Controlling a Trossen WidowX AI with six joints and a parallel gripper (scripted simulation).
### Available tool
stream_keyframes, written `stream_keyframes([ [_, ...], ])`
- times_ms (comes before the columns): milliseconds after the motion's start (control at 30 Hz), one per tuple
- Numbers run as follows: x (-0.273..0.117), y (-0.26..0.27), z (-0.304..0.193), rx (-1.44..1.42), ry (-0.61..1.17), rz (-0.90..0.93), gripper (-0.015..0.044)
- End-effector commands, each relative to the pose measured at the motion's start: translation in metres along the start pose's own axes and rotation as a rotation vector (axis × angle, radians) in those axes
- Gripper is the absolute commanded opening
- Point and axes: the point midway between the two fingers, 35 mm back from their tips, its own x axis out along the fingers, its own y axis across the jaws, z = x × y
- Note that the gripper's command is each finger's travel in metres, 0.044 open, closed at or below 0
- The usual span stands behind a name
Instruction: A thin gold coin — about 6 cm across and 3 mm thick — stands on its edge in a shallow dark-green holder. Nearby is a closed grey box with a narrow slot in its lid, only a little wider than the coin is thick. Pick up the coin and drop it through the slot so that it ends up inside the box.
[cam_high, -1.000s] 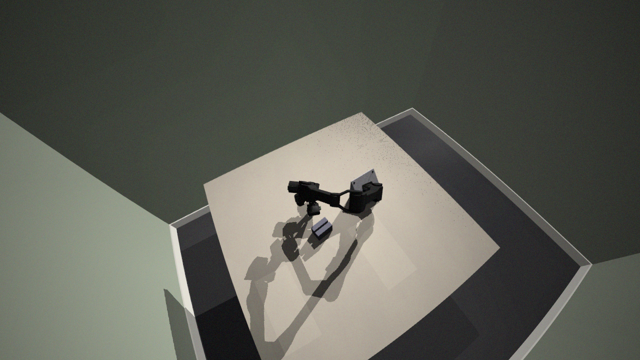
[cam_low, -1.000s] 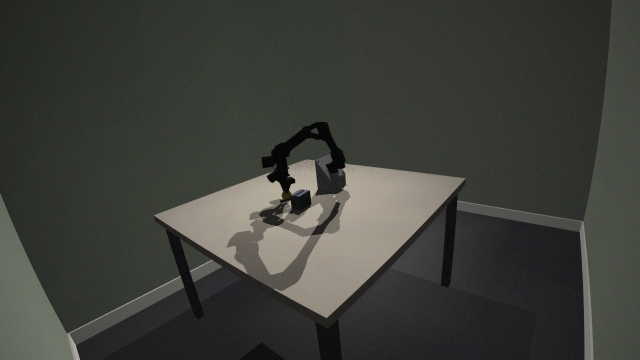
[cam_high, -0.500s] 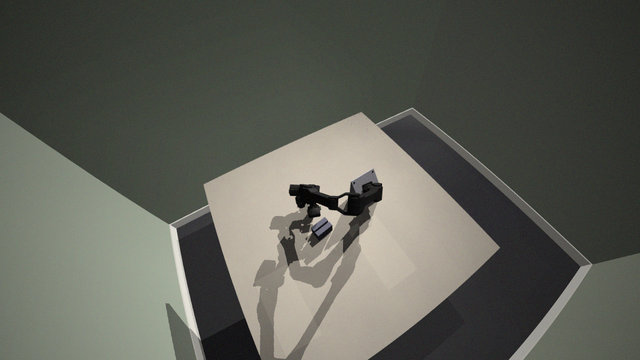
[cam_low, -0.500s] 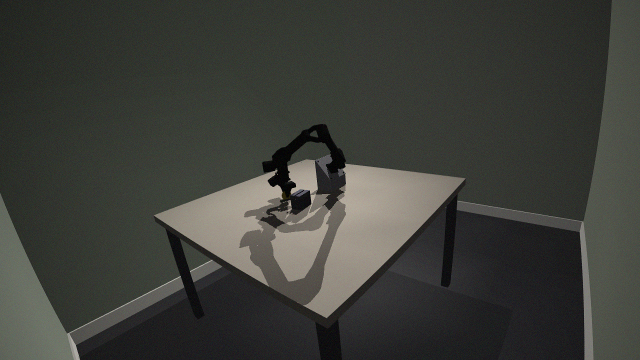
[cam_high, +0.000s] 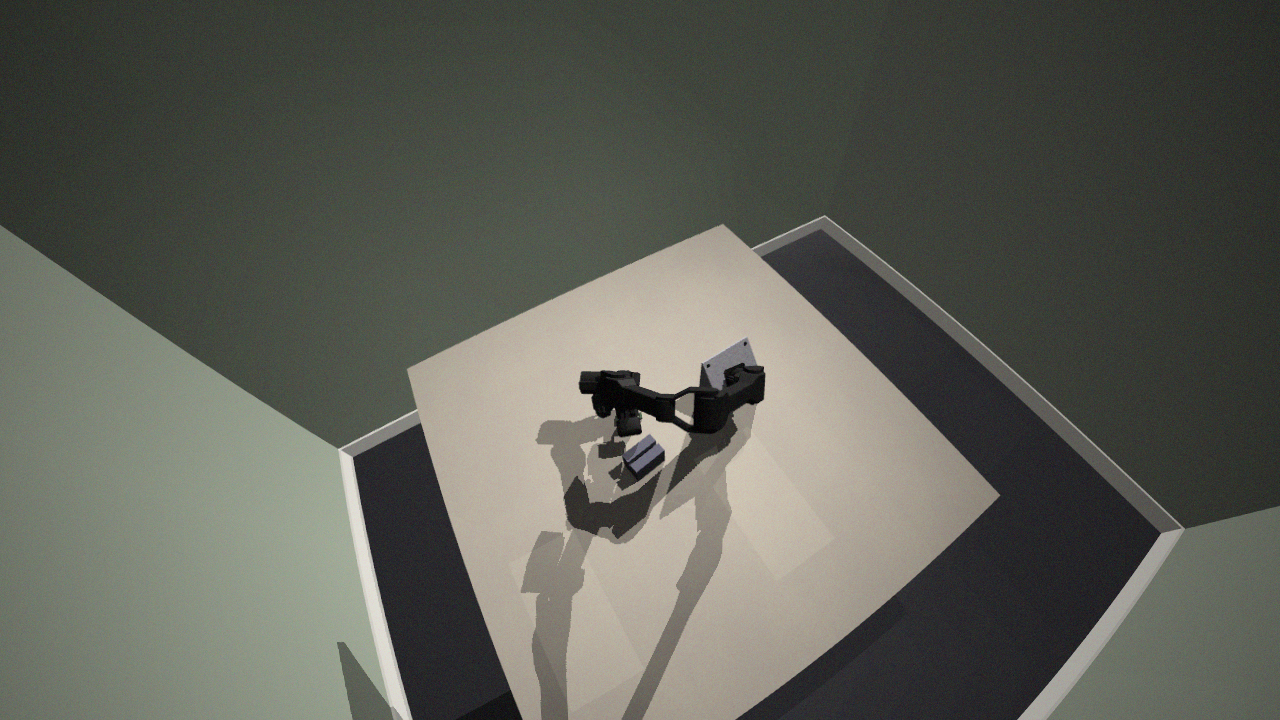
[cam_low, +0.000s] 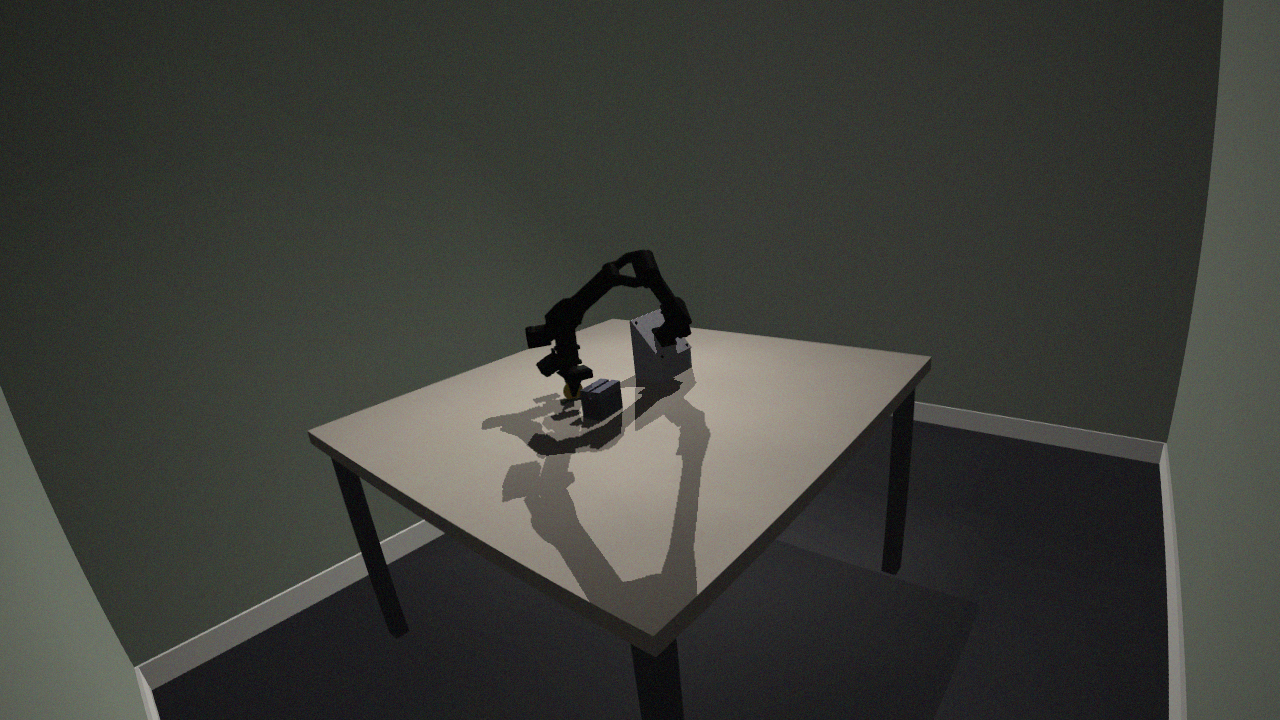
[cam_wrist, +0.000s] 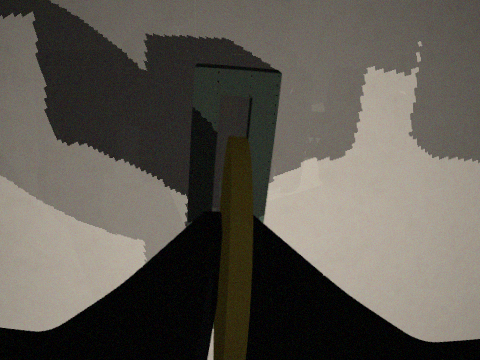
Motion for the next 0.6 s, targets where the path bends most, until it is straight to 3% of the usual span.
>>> stream_keyframes([
  [0, 0.0, 0.0, 0.0, 0.003, -0.001, 0.002, 0.0],
  [567, -0.028, -0.001, 0.004, 0.004, -0.004, -0.002, 0.0],
])
